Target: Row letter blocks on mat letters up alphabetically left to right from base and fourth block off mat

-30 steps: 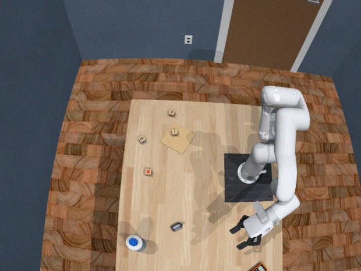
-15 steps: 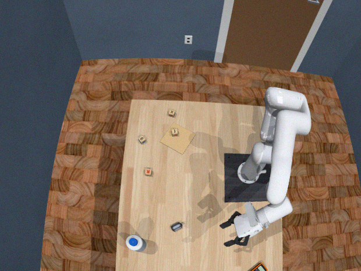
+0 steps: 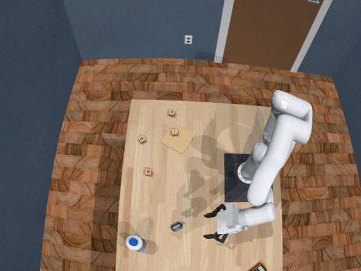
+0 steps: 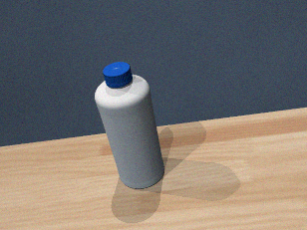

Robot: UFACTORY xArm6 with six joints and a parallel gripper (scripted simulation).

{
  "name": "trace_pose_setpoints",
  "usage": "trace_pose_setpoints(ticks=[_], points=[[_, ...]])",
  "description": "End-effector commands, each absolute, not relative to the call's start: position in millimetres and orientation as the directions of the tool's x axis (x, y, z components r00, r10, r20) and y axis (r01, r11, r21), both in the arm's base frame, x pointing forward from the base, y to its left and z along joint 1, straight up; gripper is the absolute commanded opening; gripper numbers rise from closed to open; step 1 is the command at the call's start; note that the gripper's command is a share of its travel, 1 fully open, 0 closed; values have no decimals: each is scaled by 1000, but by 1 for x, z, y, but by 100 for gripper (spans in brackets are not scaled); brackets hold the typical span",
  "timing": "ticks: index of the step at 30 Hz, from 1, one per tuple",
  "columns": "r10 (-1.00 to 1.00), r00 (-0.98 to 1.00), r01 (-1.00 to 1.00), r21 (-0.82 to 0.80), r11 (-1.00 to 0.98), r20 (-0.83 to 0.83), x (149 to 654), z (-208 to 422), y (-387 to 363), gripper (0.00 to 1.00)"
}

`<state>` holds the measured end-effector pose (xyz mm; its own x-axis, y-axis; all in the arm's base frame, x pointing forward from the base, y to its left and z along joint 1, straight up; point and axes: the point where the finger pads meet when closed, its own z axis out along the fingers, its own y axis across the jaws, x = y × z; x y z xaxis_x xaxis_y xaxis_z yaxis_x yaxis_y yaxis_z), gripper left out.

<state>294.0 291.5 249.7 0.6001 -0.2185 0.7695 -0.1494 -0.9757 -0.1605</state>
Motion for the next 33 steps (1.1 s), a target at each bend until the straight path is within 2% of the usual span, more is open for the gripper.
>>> trace_pose_setpoints(ticks=[1, 18, 33], points=[[-173, 646, -185, -67, -980, 744, 316, 242, 274, 100], [-93, 795, -231, 157, -960, 599, 365, 216, 209, 100], [-78, 899, -205, 257, -944, 430, 396, 195, 153, 100]])
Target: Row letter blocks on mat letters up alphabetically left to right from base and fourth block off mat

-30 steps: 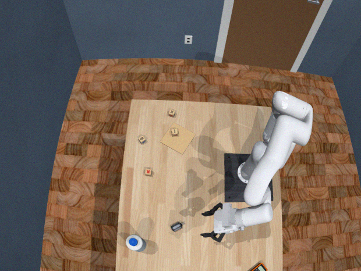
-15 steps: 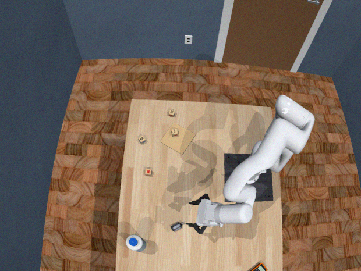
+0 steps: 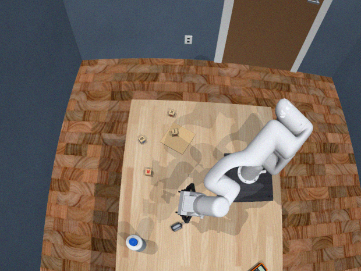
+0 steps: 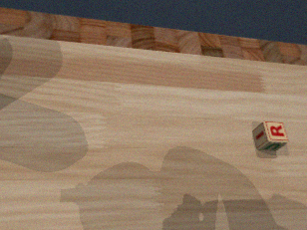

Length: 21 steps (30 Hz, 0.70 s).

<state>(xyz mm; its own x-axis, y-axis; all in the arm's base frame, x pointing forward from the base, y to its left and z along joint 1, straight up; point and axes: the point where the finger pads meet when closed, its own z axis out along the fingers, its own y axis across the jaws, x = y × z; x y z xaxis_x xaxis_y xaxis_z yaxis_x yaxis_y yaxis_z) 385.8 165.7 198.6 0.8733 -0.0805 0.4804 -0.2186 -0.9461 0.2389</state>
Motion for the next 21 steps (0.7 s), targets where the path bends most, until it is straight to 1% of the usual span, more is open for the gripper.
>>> trace_pose_setpoints(ticks=[1, 2, 11, 21], points=[[-78, 899, -205, 257, -944, 430, 396, 195, 153, 100], [-78, 917, -195, 268, -943, 392, 401, 191, 141, 100], [-81, 956, -162, 277, -947, 282, 416, 179, 104, 100], [-82, 982, -124, 252, -960, 171, 430, 167, 63, 100]])
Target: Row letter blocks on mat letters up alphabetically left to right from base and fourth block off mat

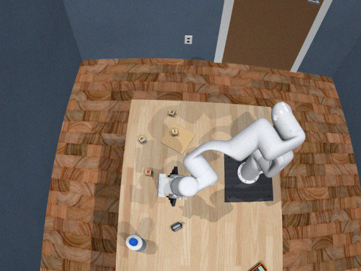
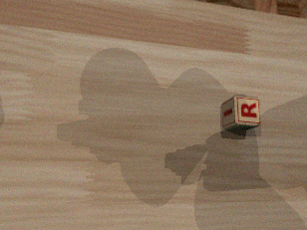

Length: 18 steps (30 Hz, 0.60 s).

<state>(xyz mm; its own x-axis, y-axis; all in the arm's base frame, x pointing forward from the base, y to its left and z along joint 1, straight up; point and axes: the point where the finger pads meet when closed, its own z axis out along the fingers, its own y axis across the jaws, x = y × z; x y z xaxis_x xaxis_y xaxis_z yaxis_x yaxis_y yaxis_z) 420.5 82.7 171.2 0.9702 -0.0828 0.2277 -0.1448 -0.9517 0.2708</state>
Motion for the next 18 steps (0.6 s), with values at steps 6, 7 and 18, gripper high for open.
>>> trace_pose_setpoints(ticks=[6, 7, 18], points=[[-79, 991, -102, 219, -970, 111, 437, 159, 37, 100], [-79, 992, -99, 212, -972, 102, 438, 158, 32, 100], [-66, 997, -70, 129, -989, 30, 448, 146, -16, 100]])
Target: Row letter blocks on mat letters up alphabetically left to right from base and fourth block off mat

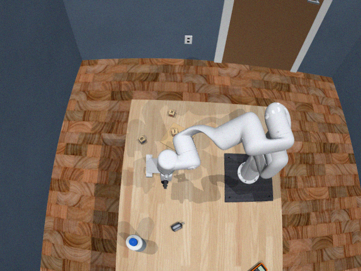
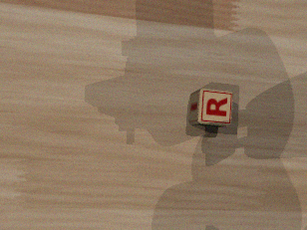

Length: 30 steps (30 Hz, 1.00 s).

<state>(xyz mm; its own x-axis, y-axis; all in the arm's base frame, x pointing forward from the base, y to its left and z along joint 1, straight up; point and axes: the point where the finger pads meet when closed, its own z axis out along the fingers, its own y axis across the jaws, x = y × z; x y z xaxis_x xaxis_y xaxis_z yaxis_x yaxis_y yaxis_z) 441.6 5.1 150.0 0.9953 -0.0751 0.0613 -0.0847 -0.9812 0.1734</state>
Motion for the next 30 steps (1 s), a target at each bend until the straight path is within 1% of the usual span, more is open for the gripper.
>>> trace_pose_setpoints(ticks=[1, 11, 30], points=[[-65, 998, -67, 120, -990, 25, 449, 145, -21, 100], [-47, 999, -47, 26, -999, -1, 455, 135, -69, 100], [-44, 999, -44, 5, -999, -1, 456, 133, -79, 100]])
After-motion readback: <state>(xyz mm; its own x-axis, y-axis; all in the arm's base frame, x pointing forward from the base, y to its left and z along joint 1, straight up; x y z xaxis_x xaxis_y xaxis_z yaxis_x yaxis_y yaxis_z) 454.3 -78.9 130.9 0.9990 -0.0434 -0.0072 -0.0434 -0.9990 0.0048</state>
